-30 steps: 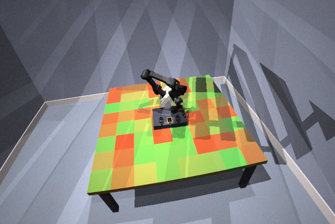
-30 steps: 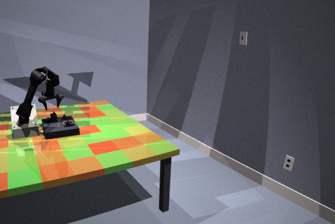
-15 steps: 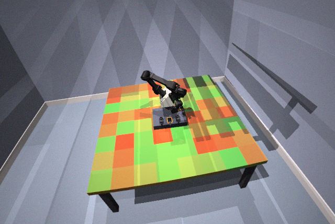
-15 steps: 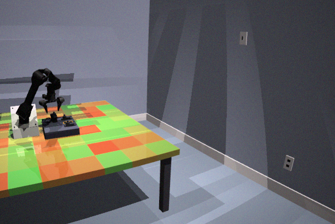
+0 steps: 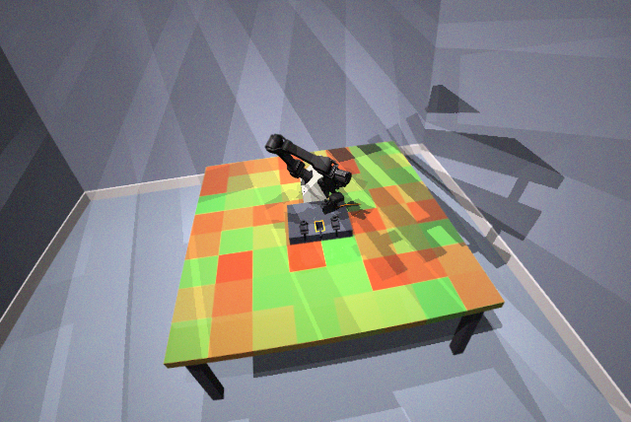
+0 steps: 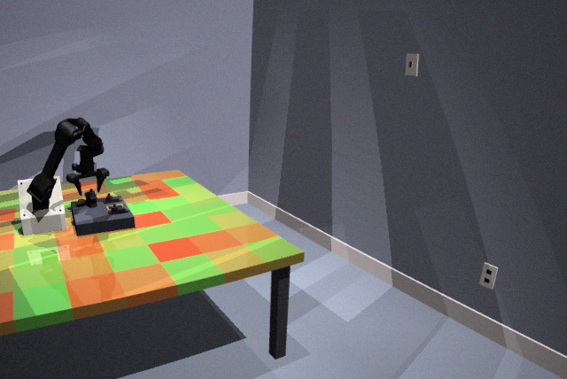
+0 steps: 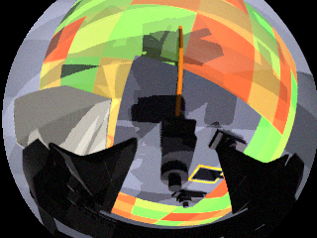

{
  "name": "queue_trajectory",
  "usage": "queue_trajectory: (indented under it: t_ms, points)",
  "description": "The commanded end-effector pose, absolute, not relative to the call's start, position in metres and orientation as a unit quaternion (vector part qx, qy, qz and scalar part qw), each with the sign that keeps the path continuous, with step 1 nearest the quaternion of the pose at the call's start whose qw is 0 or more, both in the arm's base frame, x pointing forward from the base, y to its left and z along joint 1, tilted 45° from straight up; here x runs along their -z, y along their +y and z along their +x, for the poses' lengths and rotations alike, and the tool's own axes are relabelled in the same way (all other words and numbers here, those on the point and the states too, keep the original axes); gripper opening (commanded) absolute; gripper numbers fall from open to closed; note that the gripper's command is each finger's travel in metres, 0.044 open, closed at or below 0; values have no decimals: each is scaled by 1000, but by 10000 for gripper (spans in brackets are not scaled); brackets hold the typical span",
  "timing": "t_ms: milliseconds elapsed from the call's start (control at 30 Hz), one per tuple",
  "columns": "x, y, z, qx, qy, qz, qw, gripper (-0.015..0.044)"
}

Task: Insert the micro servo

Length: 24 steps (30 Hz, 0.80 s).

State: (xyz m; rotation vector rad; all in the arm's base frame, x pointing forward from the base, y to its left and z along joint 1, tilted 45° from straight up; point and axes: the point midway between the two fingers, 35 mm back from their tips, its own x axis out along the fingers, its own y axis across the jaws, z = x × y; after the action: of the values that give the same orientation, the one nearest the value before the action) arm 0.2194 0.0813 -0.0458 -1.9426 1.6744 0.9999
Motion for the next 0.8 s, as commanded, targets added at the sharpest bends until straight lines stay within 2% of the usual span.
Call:
queue_trajectory:
  t_ms: [0,267,467,567,767]
  points:
    - [47,79,218,-357,597,-693,188,335]
    - [47,79,218,-357,597,-693,188,125]
    - [47,79,218,-357,597,-693,188,85]
    - [44,82,218,-357,597,-693,188,6]
    - [23,95,211,-358,597,-693,188,0]
